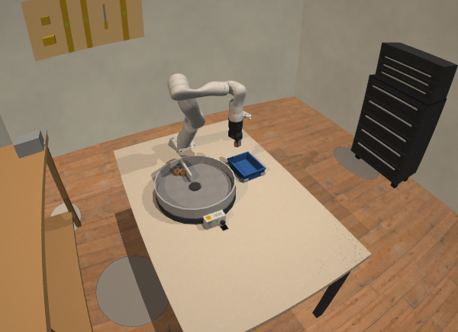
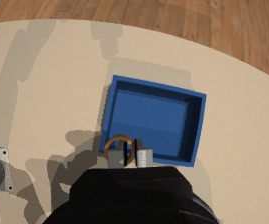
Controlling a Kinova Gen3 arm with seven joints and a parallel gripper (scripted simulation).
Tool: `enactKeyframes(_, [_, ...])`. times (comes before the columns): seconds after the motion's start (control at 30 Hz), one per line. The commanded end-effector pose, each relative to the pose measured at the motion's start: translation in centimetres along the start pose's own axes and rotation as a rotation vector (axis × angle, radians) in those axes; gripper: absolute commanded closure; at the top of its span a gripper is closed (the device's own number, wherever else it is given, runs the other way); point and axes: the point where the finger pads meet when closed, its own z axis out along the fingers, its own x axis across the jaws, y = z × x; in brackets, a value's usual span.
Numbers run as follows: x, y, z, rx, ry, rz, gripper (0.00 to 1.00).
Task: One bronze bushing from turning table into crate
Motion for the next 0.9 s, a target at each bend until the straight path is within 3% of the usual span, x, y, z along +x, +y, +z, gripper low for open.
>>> enactKeyframes(0.0, [-0.1,-0.8,0.0,0.004,-0.005,-0.001,1.0])
enactKeyframes(0.33, [-0.1,-0.8,0.0,0.004,-0.005,-0.001,1.0])
enactKeyframes(0.5, [-0.1,-0.6,2.4,-0.001,-0.003,-0.004,1.0])
enactKeyframes(0.87, [-0.1,-0.6,2.4,-0.001,-0.003,-0.004,1.0])
